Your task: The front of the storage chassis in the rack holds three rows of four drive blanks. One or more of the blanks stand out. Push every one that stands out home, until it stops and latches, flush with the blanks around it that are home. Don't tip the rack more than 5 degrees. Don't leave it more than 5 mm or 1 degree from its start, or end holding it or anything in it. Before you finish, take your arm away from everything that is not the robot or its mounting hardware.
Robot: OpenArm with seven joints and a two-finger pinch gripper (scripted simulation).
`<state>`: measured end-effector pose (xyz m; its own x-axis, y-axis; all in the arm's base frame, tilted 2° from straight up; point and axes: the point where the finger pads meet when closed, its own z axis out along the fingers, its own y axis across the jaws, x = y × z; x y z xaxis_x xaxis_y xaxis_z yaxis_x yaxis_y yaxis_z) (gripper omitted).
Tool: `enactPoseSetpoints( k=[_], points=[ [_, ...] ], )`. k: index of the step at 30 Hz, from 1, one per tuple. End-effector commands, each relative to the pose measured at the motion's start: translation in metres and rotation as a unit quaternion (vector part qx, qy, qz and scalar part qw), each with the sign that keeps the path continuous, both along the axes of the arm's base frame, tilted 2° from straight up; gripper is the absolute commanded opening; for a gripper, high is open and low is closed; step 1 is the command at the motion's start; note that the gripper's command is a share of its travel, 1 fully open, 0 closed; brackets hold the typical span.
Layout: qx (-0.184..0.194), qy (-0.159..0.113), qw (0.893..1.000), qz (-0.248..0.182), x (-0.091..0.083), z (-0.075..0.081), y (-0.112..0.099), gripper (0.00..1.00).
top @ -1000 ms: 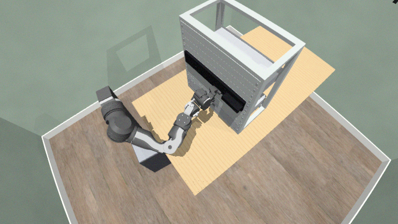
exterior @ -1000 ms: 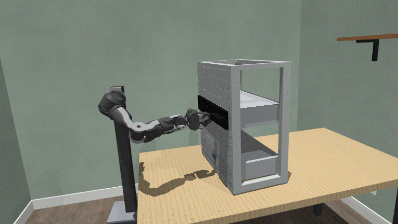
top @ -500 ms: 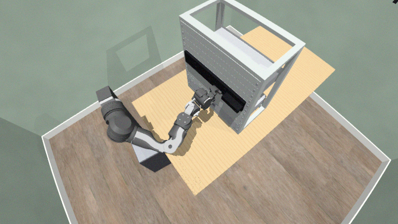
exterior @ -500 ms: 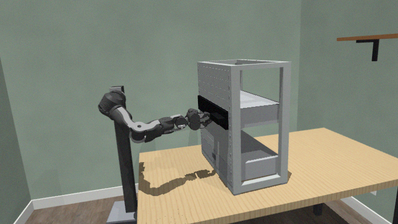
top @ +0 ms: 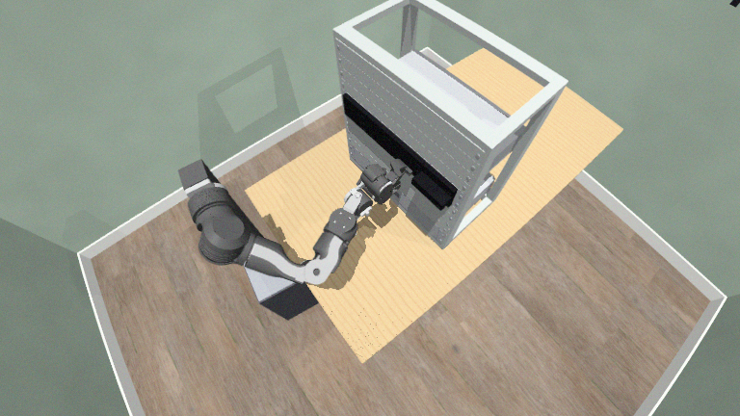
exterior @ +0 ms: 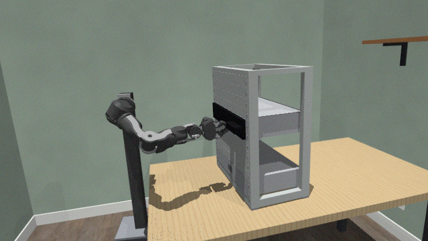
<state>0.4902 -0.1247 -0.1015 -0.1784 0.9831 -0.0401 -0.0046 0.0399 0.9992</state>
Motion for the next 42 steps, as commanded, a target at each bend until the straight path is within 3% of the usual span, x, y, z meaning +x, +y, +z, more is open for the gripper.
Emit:
enactPoseSetpoints(
  k=[1, 19, 24, 34, 42],
  points=[
    [0.000, 0.002, 1.000, 0.002, 0.001, 0.000, 0.002, 0.00],
    [0.000, -0.001, 1.000, 0.003, -0.005, 0.002, 0.002, 0.00],
    [0.000, -0.001, 1.000, 0.003, -0.023, 0.003, -0.001, 0.00],
    [0.000, -0.002, 1.000, 0.003, -0.081, 0.004, -0.012, 0.00],
    [0.000, -0.002, 1.000, 0.003, -0.102, 0.004, -0.015, 0.00]
  ],
)
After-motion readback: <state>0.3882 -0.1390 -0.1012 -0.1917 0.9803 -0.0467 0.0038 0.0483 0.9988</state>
